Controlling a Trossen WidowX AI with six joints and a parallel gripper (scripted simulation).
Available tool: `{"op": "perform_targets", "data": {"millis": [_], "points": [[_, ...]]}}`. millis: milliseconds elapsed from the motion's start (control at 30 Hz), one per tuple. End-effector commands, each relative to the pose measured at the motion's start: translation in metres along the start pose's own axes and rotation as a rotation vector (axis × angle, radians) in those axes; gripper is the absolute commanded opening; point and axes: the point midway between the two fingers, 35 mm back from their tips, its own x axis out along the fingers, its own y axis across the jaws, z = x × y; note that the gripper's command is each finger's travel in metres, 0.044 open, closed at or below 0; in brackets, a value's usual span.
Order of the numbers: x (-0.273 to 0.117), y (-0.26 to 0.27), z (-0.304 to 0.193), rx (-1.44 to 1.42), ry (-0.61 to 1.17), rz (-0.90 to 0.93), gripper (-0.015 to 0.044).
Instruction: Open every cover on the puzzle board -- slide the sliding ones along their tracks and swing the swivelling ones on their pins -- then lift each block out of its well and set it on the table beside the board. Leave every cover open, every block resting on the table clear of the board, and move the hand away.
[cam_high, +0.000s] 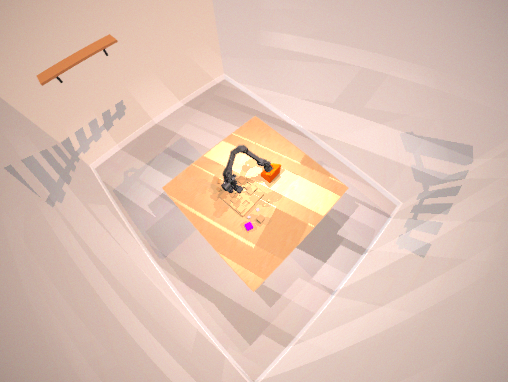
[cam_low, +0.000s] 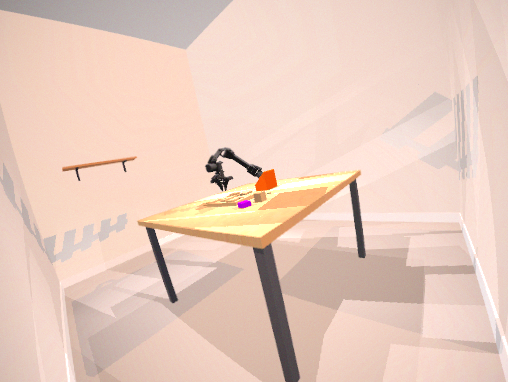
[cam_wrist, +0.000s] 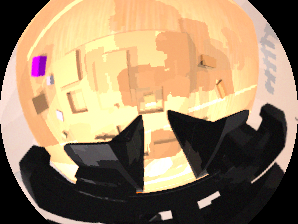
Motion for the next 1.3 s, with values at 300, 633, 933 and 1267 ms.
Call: {"op": "perform_targets", "data": {"millis": [300,633,933,1267], "points": [[-0.0009,-0.0012,-0.0001,-0.397,0.000,-0.004,0.0144],[-0.0010,-0.0014,0.0000,-0.695,0.001,-0.004,0.0144],[-0.0012,-0.0014,0.0001,-0.962,0.001,-0.004,0.0144],[-0.0014,-0.0015,0.0003,-1.260,0.002,-0.004,0.0144]]}}
